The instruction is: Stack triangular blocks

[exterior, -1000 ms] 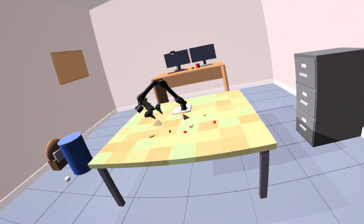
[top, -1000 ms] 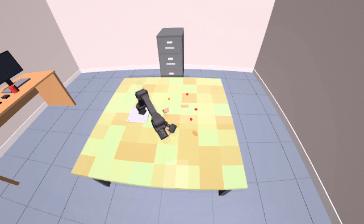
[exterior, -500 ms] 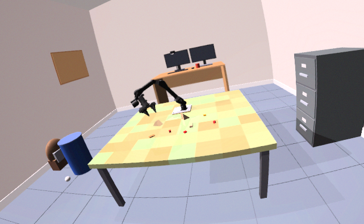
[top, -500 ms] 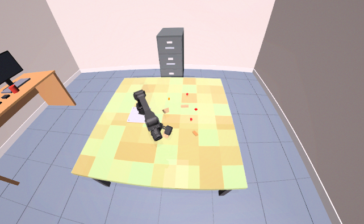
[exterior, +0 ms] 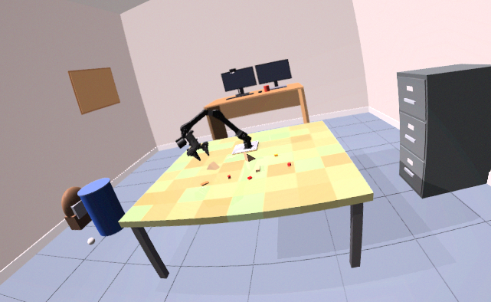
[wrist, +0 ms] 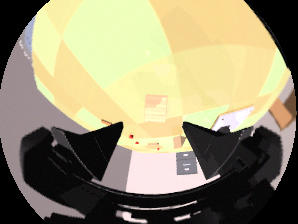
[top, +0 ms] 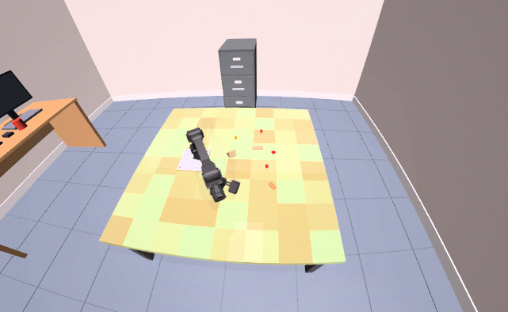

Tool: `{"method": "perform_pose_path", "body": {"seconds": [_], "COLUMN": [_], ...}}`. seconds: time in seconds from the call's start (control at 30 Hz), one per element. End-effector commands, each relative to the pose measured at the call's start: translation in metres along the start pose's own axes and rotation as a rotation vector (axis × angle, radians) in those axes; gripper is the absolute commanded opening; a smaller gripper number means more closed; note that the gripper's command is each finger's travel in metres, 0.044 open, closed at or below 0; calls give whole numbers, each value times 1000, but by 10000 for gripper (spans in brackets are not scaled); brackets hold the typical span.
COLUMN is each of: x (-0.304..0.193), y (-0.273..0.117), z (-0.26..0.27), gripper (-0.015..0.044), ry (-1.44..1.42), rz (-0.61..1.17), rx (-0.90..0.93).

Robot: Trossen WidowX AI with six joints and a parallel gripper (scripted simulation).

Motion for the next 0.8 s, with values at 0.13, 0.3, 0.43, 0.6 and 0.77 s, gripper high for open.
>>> {"method": "perform_pose_path", "body": {"seconds": [0.13, 0.3, 0.43, 0.6, 0.77], "x": [1, -1, -1, -1, 0], "y": [62, 80, 80, 80, 79], "z": [-1, -3, -3, -3, -3], "gripper": [440, 440, 440, 440, 414], "ry": [36, 46, 46, 46, 43], "rz": [40, 49, 49, 49, 44], "rx": [-44, -55, -55, -55, -56]}}
Point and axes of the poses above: the point midway between the two fingers, 35 mm back from their tips, its own y axis out along the fingers, its own z axis across the jaws, x = y × z, the point moved 7 cm from there along -y, back along the fingers, and after that the axes turned 3 degrees about y, right-handed, at the moved point
